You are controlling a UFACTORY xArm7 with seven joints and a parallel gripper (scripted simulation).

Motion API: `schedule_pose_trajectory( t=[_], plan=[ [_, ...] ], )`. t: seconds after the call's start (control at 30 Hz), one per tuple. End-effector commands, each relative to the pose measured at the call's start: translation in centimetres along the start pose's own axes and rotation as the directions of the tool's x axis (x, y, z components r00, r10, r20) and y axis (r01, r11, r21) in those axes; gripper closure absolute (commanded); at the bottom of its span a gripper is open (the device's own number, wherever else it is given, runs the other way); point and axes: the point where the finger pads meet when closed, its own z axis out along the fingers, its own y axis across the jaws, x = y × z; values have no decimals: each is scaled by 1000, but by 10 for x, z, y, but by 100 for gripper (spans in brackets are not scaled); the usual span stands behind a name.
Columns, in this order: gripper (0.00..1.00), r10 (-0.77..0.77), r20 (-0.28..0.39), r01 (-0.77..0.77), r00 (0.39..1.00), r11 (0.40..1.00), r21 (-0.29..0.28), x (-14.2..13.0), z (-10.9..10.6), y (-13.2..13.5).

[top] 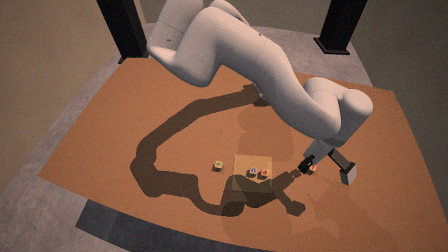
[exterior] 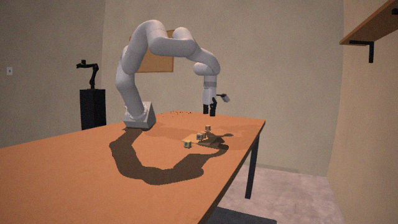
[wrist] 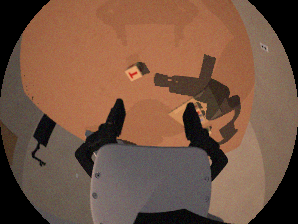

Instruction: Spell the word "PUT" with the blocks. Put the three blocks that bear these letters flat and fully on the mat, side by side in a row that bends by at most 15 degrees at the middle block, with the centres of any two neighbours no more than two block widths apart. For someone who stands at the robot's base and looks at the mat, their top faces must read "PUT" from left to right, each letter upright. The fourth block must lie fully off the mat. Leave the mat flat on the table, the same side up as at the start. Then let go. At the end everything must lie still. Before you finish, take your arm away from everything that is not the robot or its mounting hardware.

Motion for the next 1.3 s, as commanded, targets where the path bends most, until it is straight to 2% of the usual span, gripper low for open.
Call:
schedule_pose_trajectory(
  t=[0.0, 0.27, 0.67, 0.7, 1.27],
  plan=[
    [0, -139, -1, 139, 990, 990, 8, 6, -1, -12],
    [0, -333, -4, 333, 943, 943, 14, 12, 0, -29],
    [0, -441, -7, 441, 897, 897, 18, 15, 1, -39],
    [37, -441, -7, 441, 897, 897, 18, 15, 1, -39],
    [37, -441, -7, 441, 897, 897, 18, 15, 1, -39]
  ],
)
